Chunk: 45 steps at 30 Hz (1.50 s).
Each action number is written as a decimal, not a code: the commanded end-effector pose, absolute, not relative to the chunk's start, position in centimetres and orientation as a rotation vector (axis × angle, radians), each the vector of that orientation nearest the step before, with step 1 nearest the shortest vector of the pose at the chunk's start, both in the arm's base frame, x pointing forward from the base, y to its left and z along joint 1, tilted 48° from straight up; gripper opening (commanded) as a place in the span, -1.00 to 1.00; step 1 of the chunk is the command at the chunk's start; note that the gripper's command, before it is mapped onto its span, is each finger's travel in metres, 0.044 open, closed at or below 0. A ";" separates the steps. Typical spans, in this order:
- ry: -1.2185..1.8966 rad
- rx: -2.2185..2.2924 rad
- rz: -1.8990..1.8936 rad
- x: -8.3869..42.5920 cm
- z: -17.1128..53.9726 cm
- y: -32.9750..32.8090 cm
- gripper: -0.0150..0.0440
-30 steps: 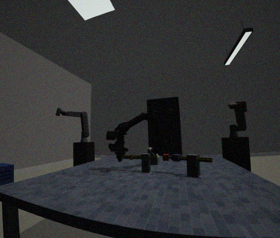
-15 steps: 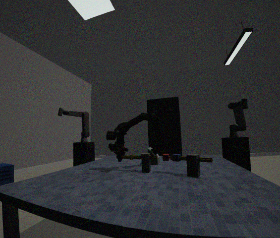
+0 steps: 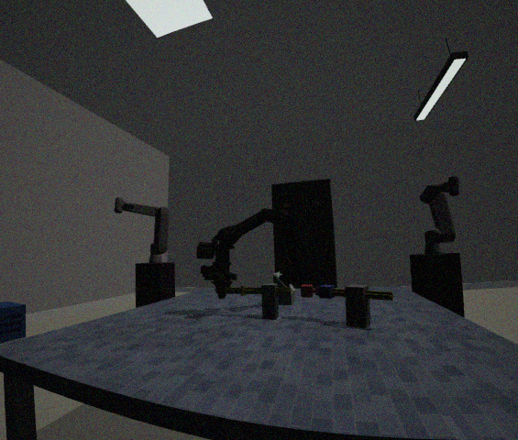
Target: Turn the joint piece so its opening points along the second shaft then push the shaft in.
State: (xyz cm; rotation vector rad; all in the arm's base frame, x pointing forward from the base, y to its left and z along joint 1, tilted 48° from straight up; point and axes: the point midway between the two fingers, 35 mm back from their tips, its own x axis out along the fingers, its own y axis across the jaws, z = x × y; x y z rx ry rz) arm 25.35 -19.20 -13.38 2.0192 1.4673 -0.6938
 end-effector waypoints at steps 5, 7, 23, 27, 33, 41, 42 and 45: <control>1.495 2.009 -0.705 25.4 -13.4 -19.1 -0.26; 1.513 2.000 -0.711 25.4 -13.3 -19.0 -0.26; 1.560 1.972 -0.729 25.4 -13.1 -18.8 -0.36; 1.560 1.972 -0.729 25.4 -13.1 -18.8 -0.49; 1.565 1.970 -0.730 25.4 -13.0 -18.7 -0.49; 1.581 1.962 -0.735 25.5 -12.1 -17.9 -0.49; 1.582 1.962 -0.735 25.6 -12.0 -17.8 -0.49; 1.585 1.961 -0.736 25.6 -11.7 -17.5 -0.49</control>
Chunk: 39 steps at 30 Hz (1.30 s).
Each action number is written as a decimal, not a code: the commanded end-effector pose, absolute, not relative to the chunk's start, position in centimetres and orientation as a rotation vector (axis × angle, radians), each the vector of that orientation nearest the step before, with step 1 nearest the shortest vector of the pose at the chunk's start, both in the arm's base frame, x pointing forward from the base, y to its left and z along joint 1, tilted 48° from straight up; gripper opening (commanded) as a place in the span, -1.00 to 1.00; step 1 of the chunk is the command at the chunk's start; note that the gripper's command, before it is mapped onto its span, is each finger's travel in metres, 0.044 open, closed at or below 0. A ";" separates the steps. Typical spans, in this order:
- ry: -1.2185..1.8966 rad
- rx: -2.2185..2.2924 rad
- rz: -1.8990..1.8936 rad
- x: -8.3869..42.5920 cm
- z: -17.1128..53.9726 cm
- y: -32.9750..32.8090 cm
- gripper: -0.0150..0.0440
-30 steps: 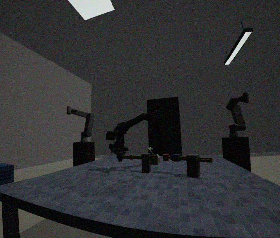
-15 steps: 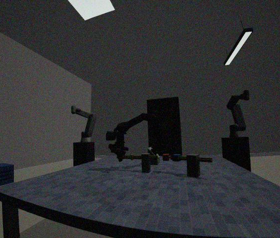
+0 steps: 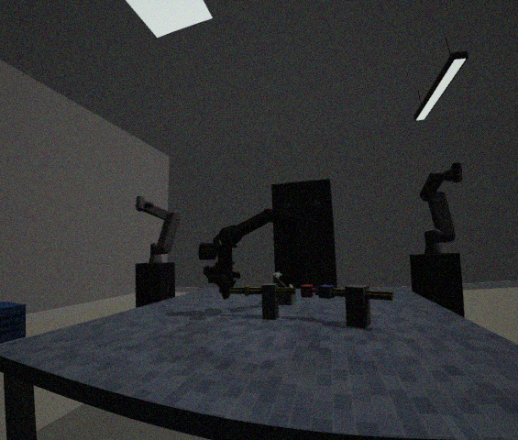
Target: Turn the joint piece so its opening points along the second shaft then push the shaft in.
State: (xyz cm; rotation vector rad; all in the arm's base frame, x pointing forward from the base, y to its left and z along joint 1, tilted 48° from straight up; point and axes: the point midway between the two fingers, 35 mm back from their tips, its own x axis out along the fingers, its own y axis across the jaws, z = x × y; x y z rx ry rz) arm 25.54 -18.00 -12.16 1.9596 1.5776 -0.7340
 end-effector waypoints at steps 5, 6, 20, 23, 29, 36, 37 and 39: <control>1.587 1.960 -0.736 25.7 -11.1 -16.9 -0.49; 1.587 1.960 -0.736 25.7 -11.0 -16.8 -0.49; 1.589 1.961 -0.735 25.9 -9.5 -15.3 -0.49; 1.590 1.961 -0.735 26.0 -9.2 -15.0 -0.49; 1.590 1.962 -0.735 26.0 -8.5 -14.4 -0.49; 1.591 1.962 -0.734 26.1 -7.8 -13.7 -0.49; 1.591 1.962 -0.734 26.1 -7.8 -13.6 -0.49; 1.591 1.962 -0.734 26.1 -7.8 -13.6 -0.49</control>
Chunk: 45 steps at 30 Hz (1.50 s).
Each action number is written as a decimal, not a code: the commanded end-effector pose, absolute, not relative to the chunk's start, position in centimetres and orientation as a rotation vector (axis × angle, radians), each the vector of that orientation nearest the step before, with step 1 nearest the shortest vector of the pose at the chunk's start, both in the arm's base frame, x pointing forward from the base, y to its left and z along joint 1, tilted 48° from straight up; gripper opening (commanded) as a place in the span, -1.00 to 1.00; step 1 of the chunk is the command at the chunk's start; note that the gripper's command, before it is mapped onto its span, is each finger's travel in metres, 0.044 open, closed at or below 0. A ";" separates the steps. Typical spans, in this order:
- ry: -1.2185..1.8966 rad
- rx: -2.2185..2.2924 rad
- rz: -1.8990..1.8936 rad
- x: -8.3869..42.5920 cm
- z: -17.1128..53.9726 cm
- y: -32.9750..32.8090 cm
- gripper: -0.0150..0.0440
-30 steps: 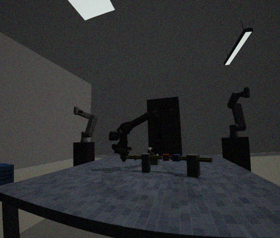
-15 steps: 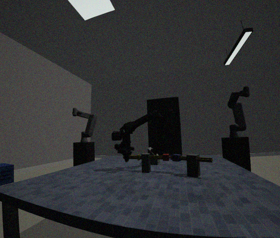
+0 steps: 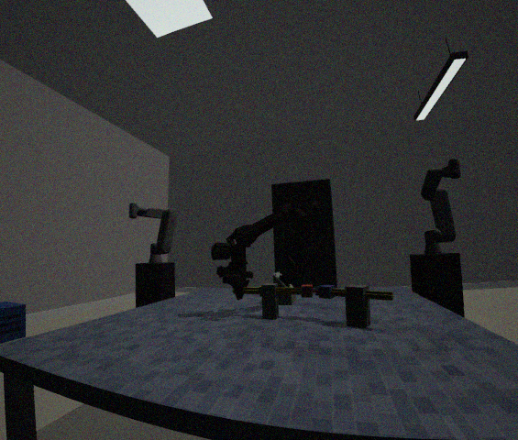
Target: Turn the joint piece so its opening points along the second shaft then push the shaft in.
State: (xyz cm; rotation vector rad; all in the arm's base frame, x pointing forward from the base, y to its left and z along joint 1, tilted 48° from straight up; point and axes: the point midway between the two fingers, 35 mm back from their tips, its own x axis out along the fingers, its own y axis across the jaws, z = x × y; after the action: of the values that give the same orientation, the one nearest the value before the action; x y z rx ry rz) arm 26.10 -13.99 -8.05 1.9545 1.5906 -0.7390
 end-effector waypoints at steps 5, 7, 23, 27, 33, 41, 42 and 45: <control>1.591 1.955 -0.739 26.1 -8.1 -14.0 -0.49; 1.591 1.955 -0.739 26.1 -8.1 -14.0 -0.49; 1.591 1.955 -0.739 26.1 -8.1 -14.0 0.18; 1.591 1.955 -0.739 26.1 -8.1 -14.0 0.54; 1.591 1.955 -0.739 26.1 -8.1 -14.0 1.00; 1.591 1.955 -0.739 26.1 -8.1 -14.0 1.00; 1.591 1.955 -0.739 26.1 -8.1 -14.0 1.00; 1.591 1.955 -0.739 26.1 -8.1 -14.0 1.00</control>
State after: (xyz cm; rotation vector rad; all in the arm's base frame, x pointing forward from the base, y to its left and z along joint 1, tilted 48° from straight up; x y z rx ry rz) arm 26.09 -13.99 -8.05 1.9550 1.5899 -0.7391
